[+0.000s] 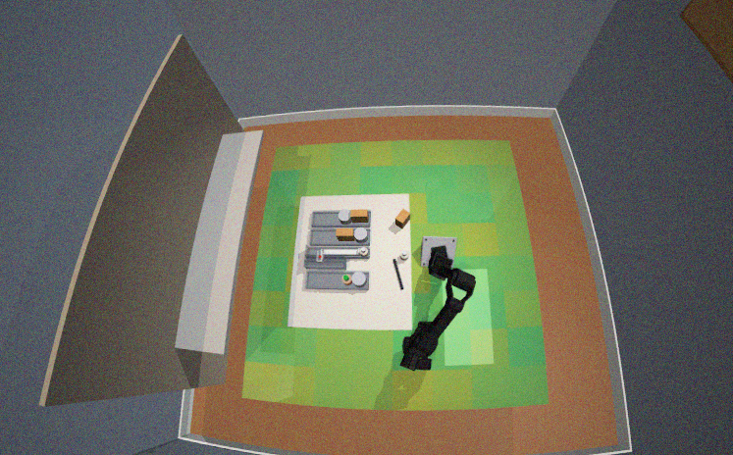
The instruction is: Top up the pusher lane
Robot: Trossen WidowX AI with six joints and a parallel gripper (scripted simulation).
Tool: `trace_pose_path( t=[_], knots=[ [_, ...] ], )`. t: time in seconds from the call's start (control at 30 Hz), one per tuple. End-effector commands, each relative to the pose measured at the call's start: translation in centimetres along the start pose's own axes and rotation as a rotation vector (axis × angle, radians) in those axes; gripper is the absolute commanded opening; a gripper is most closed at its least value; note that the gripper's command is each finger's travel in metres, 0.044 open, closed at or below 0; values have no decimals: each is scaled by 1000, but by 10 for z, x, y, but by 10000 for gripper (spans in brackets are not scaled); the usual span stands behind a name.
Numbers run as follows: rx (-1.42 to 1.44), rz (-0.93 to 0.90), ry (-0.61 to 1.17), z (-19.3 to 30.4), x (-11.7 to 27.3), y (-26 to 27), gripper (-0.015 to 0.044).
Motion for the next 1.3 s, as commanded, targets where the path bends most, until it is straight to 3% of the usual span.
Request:
trace_pose_path(
  t=[0.0,0.33,0.6,0.93,1.27],
  knots=[
    [-3,-30,-163,-43,20,-7,440],
    [25,156,-366,-149,63,-81,440],
    [10,267,-386,-190,111,-167,440],
    [22,239,-362,-180,157,-271,440],
    [73,74,-340,-132,170,-347,440]
  ],
)
Point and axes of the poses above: the point midway between the two fingers, 35 mm back from their tips, its own x axis back along the fingers, its own y axis across the jaws, z = x × y, the point moved 6 cm from there along x, back along the fingers, and after that the axes turned 12 degrees about -x, right-handed, at the moved point
